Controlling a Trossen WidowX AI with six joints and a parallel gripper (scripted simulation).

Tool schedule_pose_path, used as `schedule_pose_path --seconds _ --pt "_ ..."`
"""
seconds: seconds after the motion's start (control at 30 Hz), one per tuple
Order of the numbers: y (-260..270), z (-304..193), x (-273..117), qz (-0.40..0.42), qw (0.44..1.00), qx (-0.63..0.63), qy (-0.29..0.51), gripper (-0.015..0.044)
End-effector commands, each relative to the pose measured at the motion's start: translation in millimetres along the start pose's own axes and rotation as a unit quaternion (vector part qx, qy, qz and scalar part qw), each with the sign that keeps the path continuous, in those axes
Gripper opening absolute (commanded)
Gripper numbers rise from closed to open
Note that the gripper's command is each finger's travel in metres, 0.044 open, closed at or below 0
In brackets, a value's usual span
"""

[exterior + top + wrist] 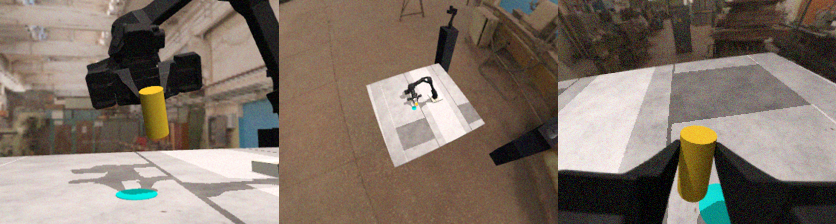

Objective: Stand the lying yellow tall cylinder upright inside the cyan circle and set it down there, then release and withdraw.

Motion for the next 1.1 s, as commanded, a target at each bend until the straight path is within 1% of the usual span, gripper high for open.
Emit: schedule_pose_path --seconds 0.0,1.07 --pt "0 -2 -1 -0.003 1.0 -0.003 -0.014 0.0105" --pt "2 -16 -14 -0.051 0.99 -0.028 -0.127 0.0105"
Point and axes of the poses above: the point midway between the two fingers, 35 mm back from their tips, its own x axis out along the fingers, its own y axis across the jaws, z = x × y, the point moved 7 cm from there along -x, back along the fingers, and after that the axes turned 4 degrees about x, right-handed, at the moved point
